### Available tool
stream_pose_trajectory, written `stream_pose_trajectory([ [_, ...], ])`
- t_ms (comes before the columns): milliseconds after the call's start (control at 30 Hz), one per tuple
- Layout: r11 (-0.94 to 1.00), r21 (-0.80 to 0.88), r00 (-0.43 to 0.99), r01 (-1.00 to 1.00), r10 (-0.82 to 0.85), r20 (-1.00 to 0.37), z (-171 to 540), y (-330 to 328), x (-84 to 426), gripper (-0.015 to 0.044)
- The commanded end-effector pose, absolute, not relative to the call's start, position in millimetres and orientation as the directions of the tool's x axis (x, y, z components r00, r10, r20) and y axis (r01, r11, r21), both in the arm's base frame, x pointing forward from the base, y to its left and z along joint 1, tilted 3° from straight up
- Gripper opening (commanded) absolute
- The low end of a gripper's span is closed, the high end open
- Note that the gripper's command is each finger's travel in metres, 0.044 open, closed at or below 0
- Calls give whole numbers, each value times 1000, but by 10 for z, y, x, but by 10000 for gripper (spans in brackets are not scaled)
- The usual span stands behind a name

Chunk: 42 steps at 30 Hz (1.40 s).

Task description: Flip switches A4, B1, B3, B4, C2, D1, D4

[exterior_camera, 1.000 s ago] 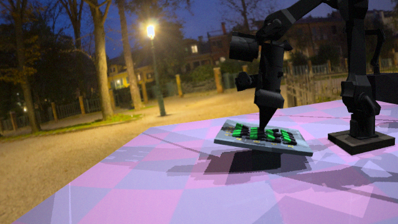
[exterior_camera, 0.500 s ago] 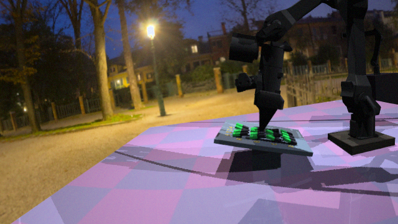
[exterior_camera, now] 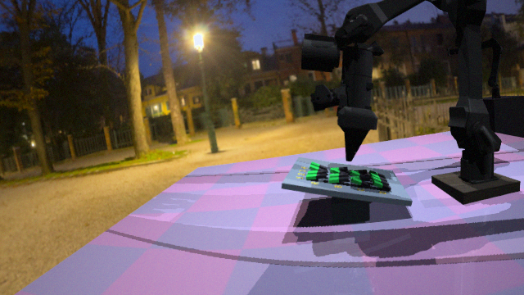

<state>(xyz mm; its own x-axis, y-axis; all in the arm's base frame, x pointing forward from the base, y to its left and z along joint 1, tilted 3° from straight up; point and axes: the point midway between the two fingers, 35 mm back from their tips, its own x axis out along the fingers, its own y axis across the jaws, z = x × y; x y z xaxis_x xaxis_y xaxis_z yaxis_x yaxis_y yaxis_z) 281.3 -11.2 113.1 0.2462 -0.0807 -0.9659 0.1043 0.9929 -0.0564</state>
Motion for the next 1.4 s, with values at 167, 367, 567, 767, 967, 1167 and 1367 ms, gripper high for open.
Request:
stream_pose_trajectory([
  [167,993,-49,258,110,-76,-963,1529,-95,2747,0],
  [367,993,-51,260,110,-79,-963,1520,-296,2730,0],
  [567,993,-52,284,110,-81,-956,1200,-321,2806,0],
  [767,993,-52,284,110,-81,-955,1116,-328,2827,0],
  [967,993,-52,284,110,-81,-955,1081,-331,2837,0],
  [1167,993,-52,284,110,-81,-955,993,-338,2862,0],
  [1367,993,-52,284,110,-81,-955,969,-340,2868,0],
])
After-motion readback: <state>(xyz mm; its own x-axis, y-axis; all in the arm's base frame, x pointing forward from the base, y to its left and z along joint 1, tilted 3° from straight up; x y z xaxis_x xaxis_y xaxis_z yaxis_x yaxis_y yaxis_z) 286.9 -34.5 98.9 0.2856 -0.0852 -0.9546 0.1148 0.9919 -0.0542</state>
